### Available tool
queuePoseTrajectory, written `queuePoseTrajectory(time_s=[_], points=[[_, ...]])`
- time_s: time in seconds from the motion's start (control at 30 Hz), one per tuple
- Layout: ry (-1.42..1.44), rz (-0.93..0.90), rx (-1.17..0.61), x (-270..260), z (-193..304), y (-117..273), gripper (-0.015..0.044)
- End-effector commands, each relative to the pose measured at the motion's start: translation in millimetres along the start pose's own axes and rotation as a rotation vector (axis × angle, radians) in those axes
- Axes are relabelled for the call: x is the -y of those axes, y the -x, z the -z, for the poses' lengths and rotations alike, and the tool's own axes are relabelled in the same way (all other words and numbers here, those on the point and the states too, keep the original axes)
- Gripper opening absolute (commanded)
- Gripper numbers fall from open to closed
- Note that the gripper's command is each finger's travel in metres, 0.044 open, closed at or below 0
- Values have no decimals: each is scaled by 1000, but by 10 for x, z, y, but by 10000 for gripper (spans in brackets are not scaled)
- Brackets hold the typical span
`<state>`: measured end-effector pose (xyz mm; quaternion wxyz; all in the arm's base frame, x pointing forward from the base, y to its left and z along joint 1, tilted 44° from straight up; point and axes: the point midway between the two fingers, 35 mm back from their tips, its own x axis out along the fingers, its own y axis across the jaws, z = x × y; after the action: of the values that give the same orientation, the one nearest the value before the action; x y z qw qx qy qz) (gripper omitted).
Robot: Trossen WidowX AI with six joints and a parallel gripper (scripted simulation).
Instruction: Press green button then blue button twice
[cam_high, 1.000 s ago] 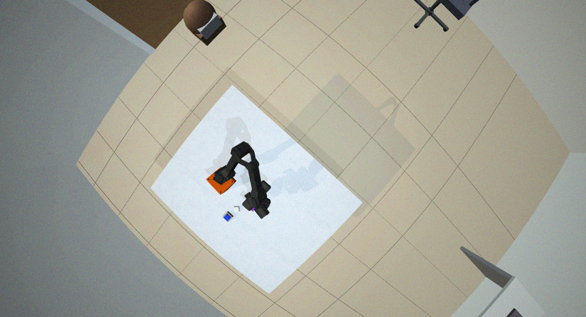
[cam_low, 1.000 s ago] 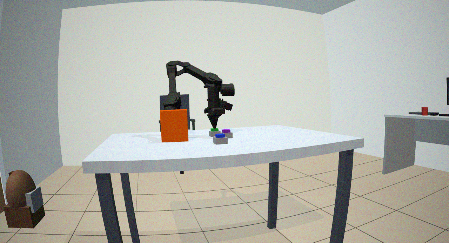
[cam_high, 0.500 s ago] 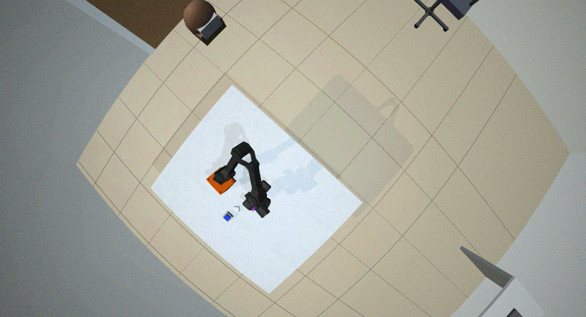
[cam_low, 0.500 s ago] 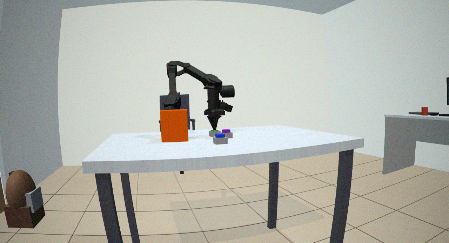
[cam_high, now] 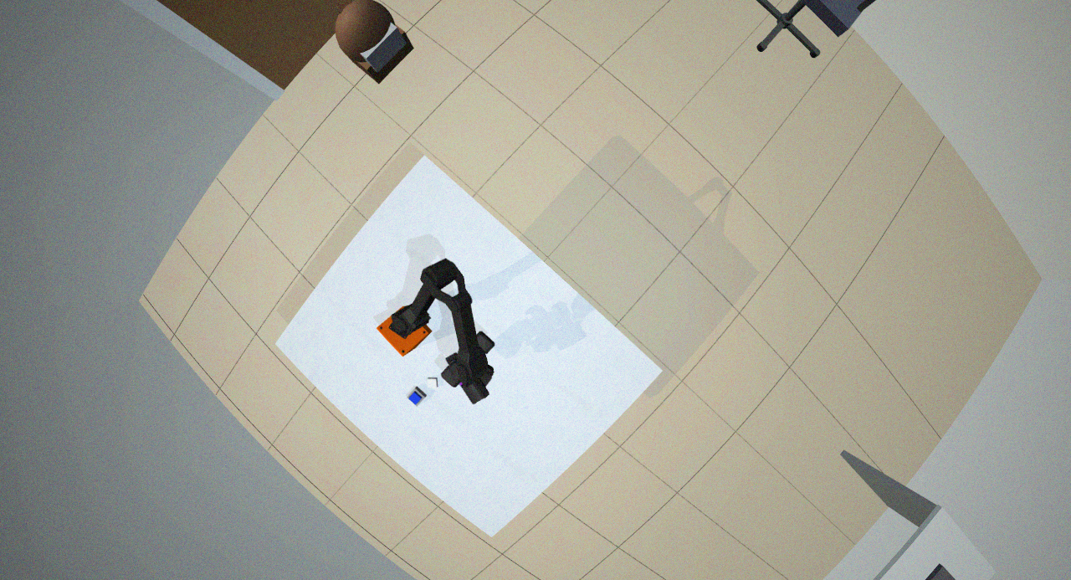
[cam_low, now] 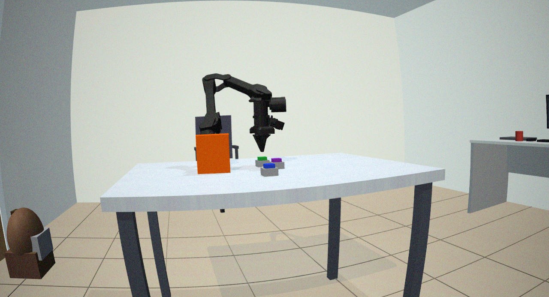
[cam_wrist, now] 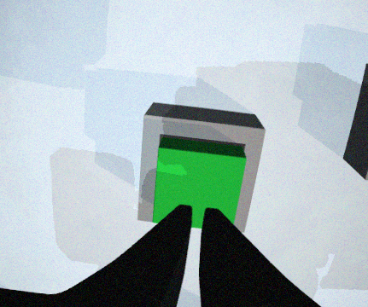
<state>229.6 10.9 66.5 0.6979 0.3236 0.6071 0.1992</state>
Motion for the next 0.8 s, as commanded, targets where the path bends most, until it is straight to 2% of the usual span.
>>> queuePoseTrajectory(time_s=[0.0,0.13,0.4,0.6,0.77], points=[[7,6,-1,4,-6,156,20],[6,7,-2,3,1,646,20],[6,8,-2,24,-4,677,20],[-1,42,3,834,-153,797,20],[-2,50,1,1602,-65,842,20]])
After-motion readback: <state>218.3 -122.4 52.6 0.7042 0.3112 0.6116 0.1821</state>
